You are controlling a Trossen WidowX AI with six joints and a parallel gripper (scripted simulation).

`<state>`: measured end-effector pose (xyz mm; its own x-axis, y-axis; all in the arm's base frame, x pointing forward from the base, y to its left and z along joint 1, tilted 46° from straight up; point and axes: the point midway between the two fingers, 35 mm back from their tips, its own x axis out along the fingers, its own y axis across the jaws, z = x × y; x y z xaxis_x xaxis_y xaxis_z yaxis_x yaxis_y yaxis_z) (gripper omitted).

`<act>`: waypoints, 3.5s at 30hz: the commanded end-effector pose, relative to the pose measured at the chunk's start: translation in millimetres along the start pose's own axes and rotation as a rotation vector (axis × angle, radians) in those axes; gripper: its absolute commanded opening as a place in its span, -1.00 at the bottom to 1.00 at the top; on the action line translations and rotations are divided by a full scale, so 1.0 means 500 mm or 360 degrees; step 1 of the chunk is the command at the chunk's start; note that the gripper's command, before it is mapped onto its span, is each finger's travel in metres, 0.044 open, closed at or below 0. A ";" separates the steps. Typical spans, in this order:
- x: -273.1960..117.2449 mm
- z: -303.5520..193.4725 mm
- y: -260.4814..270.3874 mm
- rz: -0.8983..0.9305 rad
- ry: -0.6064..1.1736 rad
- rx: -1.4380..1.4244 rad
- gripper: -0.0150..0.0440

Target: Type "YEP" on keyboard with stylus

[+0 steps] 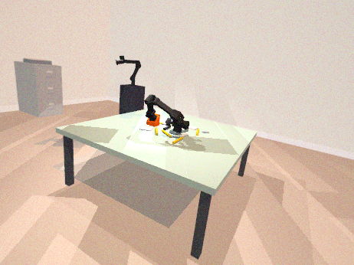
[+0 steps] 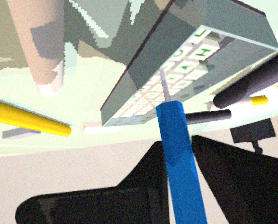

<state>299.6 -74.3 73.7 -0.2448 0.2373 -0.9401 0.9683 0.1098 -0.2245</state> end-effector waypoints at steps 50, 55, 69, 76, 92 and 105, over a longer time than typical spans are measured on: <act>0.070 -0.128 0.073 -0.0001 0.0002 -0.0012 -0.49; 0.079 -0.111 0.073 -0.0001 0.0002 -0.0012 -0.49; 0.092 -0.090 0.076 -0.0001 0.0001 -0.0011 -0.22; 0.094 -0.087 0.076 -0.0001 0.0001 -0.0011 -0.22; 0.102 -0.073 0.076 -0.0001 0.0000 -0.0011 -0.22; 0.108 -0.064 0.076 -0.0001 0.0000 -0.0011 -0.22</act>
<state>321.7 -24.9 24.3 -0.2445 0.2412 -0.9392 0.9684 0.1110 -0.2236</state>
